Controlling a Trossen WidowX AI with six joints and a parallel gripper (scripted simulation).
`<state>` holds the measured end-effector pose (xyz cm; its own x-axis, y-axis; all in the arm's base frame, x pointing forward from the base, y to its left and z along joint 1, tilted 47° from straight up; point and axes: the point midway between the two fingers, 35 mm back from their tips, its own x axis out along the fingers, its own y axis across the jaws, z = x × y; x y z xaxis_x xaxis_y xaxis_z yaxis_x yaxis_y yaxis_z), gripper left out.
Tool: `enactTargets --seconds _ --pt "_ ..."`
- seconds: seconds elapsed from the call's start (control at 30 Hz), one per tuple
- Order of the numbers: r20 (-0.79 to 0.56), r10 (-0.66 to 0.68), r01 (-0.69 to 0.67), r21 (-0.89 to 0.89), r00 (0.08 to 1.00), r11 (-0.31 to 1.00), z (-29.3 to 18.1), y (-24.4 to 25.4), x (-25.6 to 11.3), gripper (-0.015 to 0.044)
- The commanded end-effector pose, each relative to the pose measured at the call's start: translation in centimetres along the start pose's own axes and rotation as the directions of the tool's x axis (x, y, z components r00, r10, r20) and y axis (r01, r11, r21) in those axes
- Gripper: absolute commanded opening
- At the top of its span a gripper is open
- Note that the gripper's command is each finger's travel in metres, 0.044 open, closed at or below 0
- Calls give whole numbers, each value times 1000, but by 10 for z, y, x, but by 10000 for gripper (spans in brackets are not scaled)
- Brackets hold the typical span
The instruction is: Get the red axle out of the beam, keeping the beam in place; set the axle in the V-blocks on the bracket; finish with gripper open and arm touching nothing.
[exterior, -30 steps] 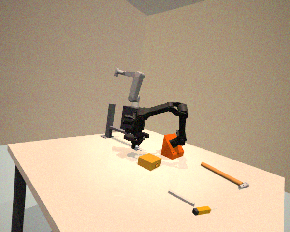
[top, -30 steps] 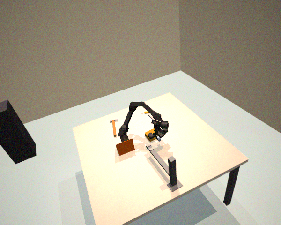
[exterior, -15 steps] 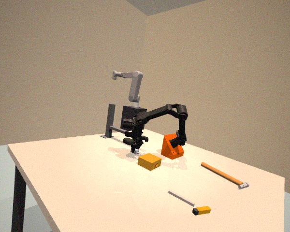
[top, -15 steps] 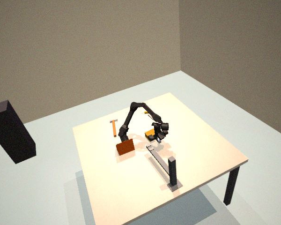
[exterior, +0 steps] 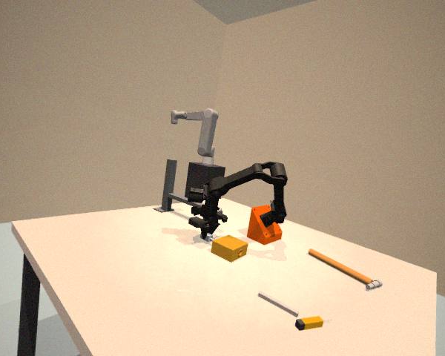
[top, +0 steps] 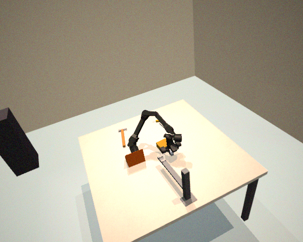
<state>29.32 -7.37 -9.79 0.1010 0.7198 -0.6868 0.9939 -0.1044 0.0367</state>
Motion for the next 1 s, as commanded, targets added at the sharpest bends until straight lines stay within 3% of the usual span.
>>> enactTargets --seconds 0.0,0.97 --pt "-5 0 0 5 1000 1000 -2 -1 2 0" --pt "-7 -1 1 6 1000 1000 -47 -4 2 0"
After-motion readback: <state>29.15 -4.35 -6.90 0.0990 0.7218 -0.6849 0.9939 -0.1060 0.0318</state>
